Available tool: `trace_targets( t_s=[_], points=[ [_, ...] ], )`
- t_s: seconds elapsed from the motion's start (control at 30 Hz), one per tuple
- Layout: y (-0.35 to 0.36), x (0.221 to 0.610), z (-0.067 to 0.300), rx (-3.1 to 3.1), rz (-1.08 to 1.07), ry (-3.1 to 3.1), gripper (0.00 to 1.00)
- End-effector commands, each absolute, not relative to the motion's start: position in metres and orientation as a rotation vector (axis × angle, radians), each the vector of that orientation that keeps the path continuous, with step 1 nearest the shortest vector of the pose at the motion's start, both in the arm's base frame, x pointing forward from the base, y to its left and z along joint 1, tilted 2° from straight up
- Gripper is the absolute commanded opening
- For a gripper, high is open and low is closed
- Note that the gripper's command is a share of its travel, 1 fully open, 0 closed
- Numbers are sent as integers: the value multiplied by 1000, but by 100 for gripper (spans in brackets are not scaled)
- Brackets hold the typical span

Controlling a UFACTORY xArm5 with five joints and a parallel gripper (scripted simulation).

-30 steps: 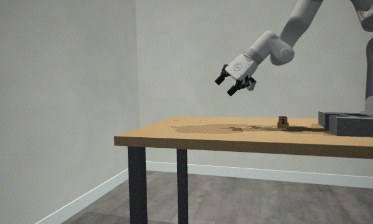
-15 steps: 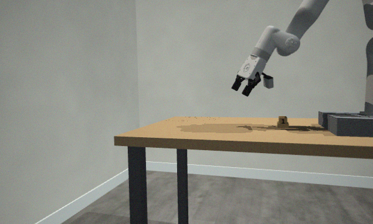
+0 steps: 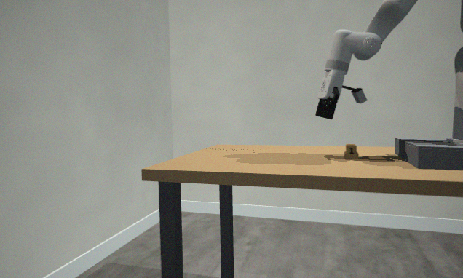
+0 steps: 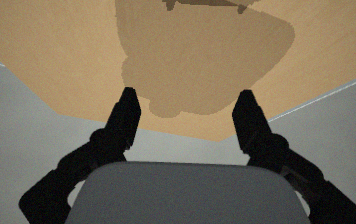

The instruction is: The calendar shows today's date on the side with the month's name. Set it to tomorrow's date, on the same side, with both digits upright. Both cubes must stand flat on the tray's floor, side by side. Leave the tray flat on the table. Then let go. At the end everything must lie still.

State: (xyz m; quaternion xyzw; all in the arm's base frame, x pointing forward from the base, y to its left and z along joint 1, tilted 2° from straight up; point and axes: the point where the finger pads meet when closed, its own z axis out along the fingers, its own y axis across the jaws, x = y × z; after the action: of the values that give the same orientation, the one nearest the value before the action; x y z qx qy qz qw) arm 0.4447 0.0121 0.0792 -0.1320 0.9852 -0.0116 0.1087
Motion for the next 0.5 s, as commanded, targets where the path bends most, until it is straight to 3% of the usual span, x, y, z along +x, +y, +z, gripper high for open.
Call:
trace_targets(
  t_s=[0.0, 0.3, 0.47],
  points=[
    [3, 413, 82, -234, -14, 3003, 100],
    [-9, 360, 83, 45, 0, 3152, 100],
    [-10, 352, 83, 85, 0, 3170, 100]
  ],
)
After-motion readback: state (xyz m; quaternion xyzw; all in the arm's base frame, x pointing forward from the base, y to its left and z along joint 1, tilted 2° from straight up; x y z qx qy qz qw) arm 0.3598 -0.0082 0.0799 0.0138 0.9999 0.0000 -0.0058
